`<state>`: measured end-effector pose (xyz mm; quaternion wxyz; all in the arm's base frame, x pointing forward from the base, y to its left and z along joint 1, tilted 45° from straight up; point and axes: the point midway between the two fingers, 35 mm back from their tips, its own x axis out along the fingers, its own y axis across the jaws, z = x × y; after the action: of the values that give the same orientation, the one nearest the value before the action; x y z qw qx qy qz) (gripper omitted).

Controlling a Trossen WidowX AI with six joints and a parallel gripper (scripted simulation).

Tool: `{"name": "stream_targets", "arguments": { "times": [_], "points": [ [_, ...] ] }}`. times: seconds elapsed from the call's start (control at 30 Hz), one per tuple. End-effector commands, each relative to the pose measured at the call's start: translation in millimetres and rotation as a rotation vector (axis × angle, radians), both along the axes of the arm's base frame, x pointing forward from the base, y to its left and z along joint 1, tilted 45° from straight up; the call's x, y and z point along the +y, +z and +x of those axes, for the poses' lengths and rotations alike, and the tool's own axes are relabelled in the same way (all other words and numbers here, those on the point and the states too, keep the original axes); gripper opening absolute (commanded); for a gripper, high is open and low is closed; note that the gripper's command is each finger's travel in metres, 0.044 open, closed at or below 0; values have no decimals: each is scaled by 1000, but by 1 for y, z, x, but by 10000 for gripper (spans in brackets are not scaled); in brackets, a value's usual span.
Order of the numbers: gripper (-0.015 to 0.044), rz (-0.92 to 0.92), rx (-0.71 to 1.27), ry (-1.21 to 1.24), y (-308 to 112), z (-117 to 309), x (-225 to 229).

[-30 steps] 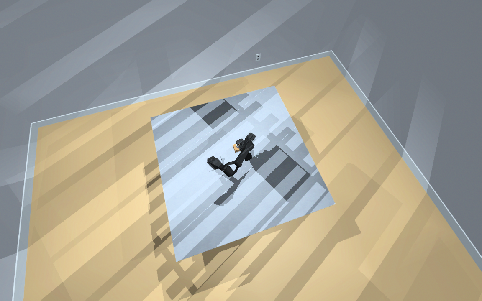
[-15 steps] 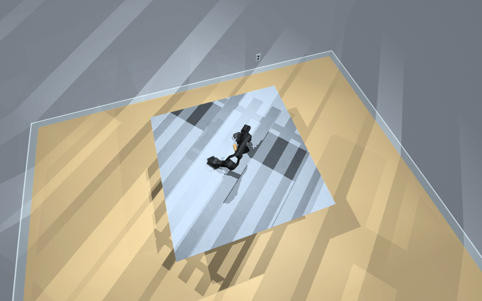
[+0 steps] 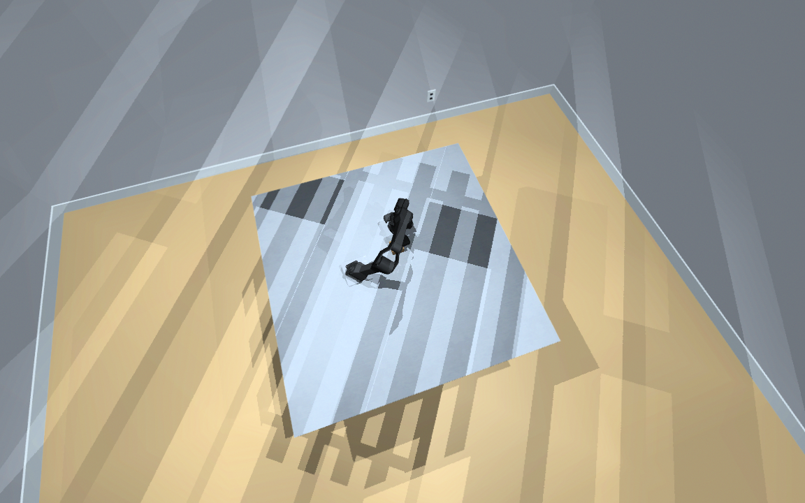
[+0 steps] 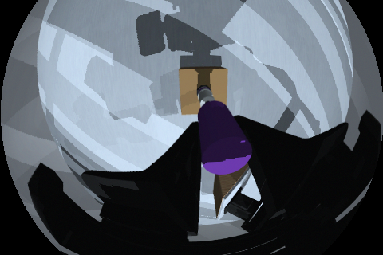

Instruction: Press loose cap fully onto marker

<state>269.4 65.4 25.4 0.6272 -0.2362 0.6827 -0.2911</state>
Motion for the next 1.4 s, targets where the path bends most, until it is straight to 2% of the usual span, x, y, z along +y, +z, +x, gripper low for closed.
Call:
{"name": "stream_targets", "arguments": {
  "times": [0.0,1.37],
  "points": [
    [0,1,-1,-11,-3,-1,-2],
    [0,-1,-1,-11,-43,-7,-40]
  ]
}}
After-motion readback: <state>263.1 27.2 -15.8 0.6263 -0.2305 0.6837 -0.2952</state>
